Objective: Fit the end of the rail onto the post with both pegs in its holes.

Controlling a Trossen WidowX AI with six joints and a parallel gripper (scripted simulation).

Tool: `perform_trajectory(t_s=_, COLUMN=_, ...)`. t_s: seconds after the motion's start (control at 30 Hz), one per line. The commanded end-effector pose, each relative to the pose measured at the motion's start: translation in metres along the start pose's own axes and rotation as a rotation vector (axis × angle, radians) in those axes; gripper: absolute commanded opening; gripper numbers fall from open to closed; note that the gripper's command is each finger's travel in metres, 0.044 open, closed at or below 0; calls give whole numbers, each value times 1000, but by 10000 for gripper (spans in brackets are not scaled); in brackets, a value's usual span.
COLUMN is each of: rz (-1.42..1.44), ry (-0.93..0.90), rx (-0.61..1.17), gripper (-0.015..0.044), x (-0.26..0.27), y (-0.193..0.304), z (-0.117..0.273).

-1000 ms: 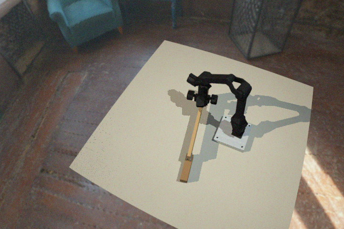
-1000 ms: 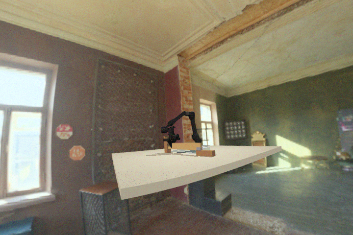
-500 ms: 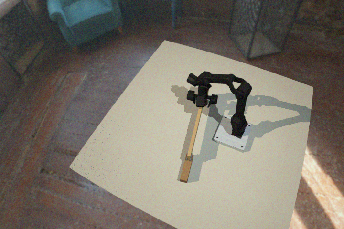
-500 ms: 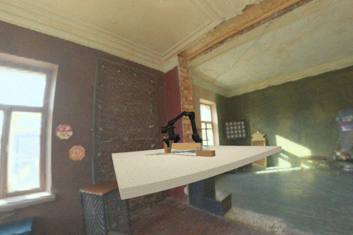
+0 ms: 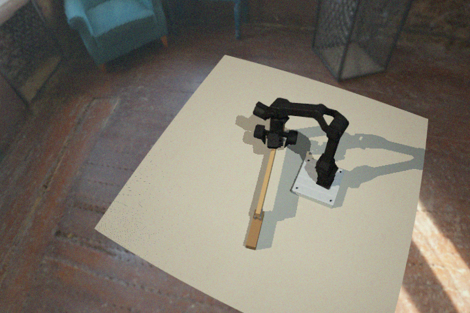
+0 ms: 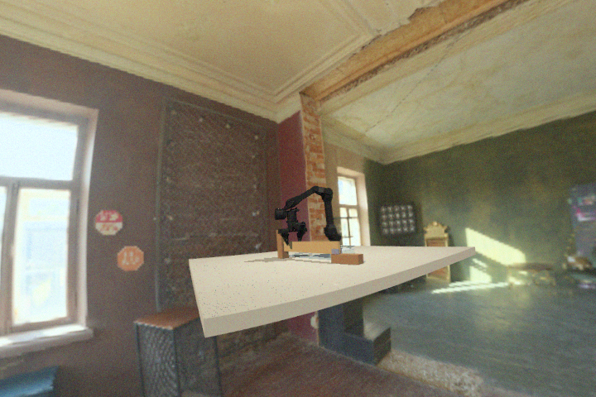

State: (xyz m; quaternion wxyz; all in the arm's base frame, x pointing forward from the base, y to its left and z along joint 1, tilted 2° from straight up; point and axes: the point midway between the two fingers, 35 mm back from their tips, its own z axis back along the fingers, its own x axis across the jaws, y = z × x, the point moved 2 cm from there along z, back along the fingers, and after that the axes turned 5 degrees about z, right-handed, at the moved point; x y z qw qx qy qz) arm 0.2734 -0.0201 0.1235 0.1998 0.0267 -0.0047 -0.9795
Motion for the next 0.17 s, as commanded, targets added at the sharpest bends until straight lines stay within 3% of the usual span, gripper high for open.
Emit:
perform_trajectory(t_s=0.0, rz=-3, ry=2, rx=3, gripper=440, x=0, y=0, z=2)
perform_trajectory(t_s=0.13, rz=-3, ry=2, rx=3, gripper=440, x=0, y=0, z=2)
